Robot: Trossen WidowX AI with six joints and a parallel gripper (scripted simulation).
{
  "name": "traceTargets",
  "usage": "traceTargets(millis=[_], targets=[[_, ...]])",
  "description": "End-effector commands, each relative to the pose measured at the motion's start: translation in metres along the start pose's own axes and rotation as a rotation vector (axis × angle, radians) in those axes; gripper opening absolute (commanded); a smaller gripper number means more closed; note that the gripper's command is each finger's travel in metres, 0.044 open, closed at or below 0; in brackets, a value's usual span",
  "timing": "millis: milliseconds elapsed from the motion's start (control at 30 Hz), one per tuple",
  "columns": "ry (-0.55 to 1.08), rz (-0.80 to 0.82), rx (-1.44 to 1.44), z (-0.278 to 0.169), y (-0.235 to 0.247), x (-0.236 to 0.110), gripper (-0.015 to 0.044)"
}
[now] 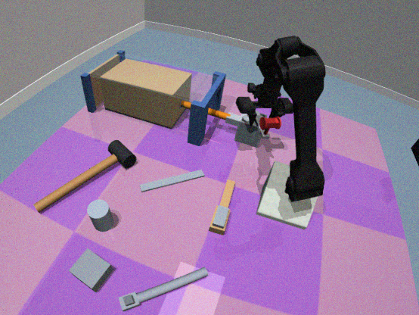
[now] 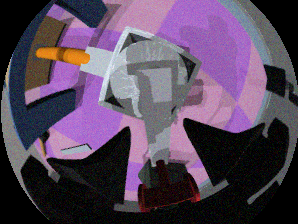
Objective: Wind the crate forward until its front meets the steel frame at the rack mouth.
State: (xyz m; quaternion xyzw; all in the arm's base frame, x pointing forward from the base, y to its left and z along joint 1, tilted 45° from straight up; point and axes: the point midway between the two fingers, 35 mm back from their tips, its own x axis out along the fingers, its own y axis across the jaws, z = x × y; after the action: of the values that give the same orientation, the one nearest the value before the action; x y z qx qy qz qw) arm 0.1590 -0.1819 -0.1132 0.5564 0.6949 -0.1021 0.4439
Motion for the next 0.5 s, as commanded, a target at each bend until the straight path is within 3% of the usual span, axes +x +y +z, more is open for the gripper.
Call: traceTargets(millis=[0, 133, 467], targets=[[-0.001, 0.0, 0.0, 0.0002, 0.0001, -0.0005, 0.0204], [-0.001, 0.0, 0.0, 0.0002, 0.0001, -0.0005, 0.0099], [-0.001, 0.0, 0.0, 0.0002, 0.0001, -0.0005, 0.0032]])
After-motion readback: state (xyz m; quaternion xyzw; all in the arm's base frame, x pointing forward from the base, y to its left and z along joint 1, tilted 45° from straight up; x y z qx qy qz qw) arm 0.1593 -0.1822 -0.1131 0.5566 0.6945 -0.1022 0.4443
